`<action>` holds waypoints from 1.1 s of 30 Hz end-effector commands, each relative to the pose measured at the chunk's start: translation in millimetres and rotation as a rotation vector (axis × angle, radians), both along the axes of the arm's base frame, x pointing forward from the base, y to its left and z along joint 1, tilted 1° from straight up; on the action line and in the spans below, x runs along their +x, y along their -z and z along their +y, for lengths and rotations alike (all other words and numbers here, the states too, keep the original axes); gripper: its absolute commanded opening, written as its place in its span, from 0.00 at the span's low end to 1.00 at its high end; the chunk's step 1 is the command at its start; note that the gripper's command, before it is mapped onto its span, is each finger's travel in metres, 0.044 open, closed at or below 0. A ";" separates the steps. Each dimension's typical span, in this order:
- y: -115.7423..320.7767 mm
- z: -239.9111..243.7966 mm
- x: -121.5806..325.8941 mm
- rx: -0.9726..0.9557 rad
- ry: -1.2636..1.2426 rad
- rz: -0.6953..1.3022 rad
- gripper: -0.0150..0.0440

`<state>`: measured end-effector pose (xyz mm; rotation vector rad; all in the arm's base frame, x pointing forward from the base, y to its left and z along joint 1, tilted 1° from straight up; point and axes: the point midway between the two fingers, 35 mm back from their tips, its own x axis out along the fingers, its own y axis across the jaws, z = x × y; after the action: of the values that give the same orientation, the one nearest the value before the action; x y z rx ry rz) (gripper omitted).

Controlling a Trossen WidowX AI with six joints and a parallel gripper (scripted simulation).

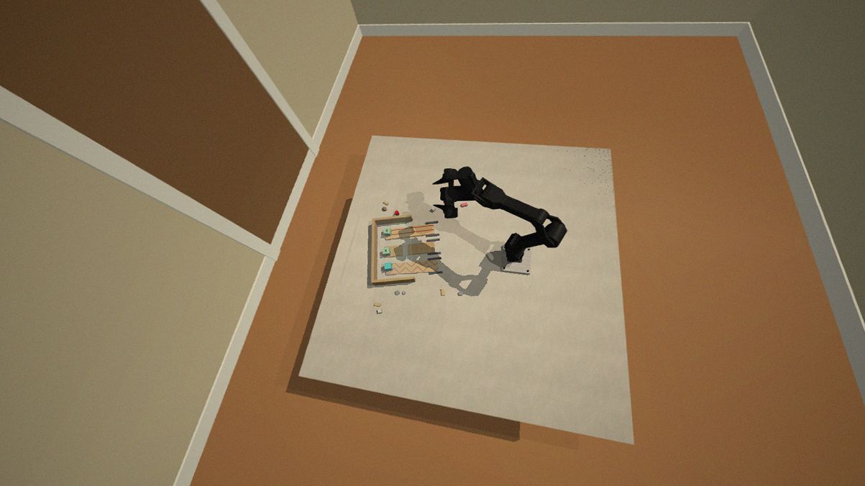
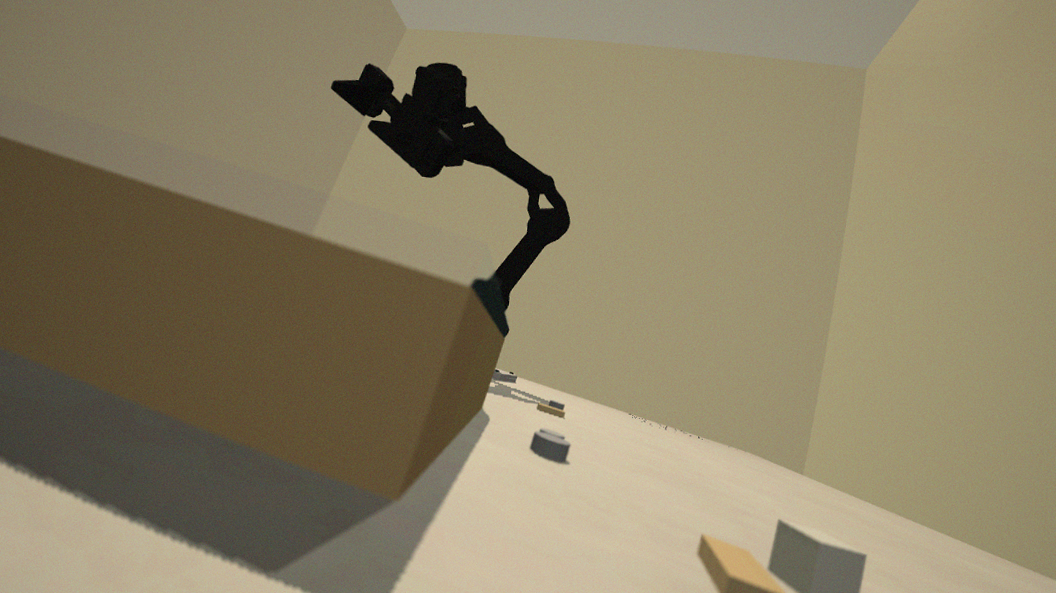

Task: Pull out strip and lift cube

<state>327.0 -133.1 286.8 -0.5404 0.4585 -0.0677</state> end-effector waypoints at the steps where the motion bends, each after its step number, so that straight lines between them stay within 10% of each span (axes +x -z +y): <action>1: 33.5 66.0 2.1 0.274 0.030 0.040 0.93; 19: 69.0 133.7 -11.7 0.539 0.083 0.106 0.93; 33: 104.6 78.0 56.8 0.367 0.177 0.614 0.31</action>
<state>368.6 -37.2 195.7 -0.1156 0.9616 0.0058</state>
